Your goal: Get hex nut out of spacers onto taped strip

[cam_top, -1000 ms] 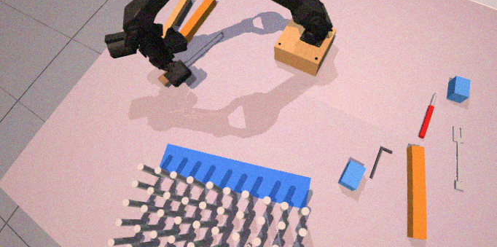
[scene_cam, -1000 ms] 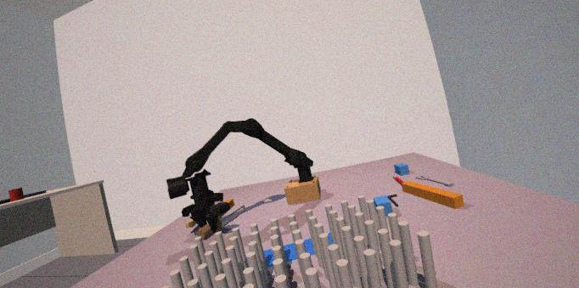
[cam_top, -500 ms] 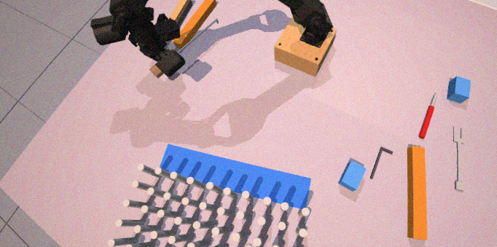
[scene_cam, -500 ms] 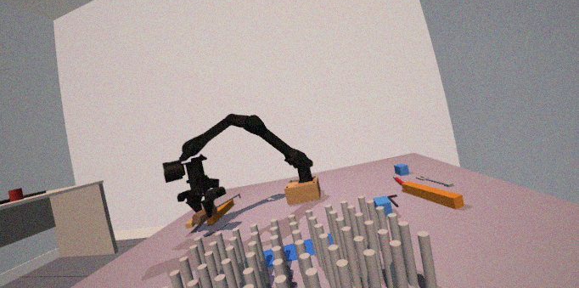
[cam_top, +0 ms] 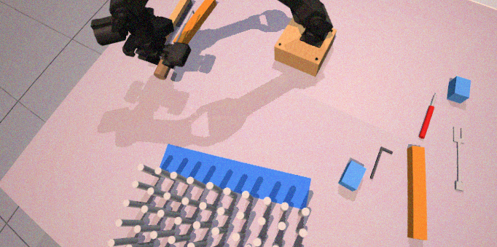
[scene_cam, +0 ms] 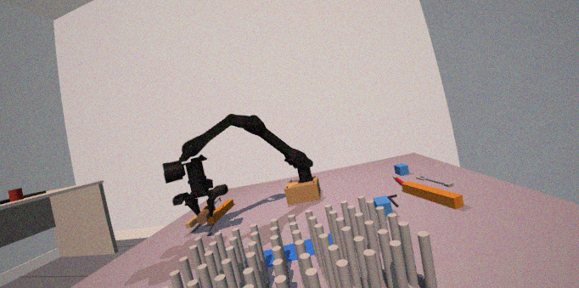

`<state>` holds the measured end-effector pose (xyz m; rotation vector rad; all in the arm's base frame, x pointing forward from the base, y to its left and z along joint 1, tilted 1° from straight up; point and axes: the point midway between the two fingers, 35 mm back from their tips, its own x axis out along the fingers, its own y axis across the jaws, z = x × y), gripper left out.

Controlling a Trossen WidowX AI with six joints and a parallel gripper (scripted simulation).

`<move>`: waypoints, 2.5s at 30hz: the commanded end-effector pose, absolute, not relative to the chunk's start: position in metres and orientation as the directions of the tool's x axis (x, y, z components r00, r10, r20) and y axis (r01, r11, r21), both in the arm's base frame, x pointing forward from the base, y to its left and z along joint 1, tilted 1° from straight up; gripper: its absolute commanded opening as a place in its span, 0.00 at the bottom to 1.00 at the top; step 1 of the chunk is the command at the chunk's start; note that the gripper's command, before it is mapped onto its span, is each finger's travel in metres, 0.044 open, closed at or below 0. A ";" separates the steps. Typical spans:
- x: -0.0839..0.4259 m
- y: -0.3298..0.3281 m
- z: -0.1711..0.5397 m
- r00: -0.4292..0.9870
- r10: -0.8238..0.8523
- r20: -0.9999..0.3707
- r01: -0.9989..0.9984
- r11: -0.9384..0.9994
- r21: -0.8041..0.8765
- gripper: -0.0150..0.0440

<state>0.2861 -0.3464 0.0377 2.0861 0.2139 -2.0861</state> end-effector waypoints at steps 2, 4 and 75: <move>0.286 -0.347 0.038 0.004 -0.030 -1.000 0.396 -0.918 0.029 0.25; 0.286 -0.347 0.037 0.004 -0.030 -1.000 0.459 -0.888 0.028 0.25; 0.287 -0.349 -0.006 0.002 -0.028 -1.000 0.966 0.258 -0.005 0.25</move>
